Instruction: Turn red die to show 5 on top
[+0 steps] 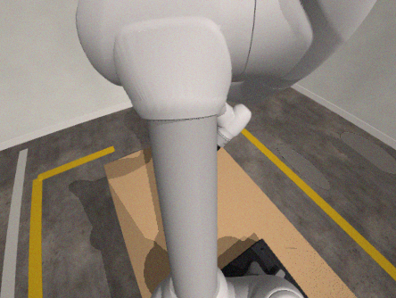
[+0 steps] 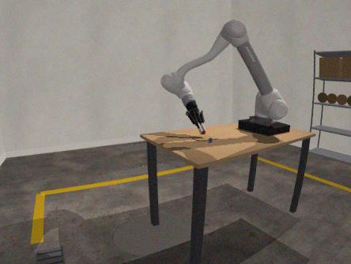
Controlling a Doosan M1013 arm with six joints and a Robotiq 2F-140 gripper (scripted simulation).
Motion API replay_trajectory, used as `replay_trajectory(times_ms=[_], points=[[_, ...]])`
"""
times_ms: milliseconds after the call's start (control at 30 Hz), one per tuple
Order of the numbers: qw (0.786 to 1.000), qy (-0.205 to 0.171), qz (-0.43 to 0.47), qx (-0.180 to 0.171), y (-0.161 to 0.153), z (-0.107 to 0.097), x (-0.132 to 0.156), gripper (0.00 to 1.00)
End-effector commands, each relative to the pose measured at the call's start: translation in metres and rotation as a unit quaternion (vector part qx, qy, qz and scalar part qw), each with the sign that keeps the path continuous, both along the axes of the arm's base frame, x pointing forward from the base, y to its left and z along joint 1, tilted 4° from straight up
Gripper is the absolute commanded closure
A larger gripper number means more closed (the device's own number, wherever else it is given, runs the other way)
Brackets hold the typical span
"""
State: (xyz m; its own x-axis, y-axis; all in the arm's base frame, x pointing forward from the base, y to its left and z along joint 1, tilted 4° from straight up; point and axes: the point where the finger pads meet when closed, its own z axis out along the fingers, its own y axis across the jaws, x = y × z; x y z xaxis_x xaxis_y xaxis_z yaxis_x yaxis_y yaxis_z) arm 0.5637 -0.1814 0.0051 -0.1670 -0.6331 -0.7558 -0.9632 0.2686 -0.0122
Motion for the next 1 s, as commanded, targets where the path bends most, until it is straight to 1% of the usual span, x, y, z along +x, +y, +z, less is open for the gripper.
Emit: replay_trajectory(times_ms=[0,300,967], points=[[1.000,0.000,0.000,0.000,0.000,-0.005,0.000,0.91],[1.000,0.000,0.000,0.000,0.001,-0.014,0.001,0.91],[1.000,0.000,0.000,0.000,0.001,-0.017,0.001,0.91]])
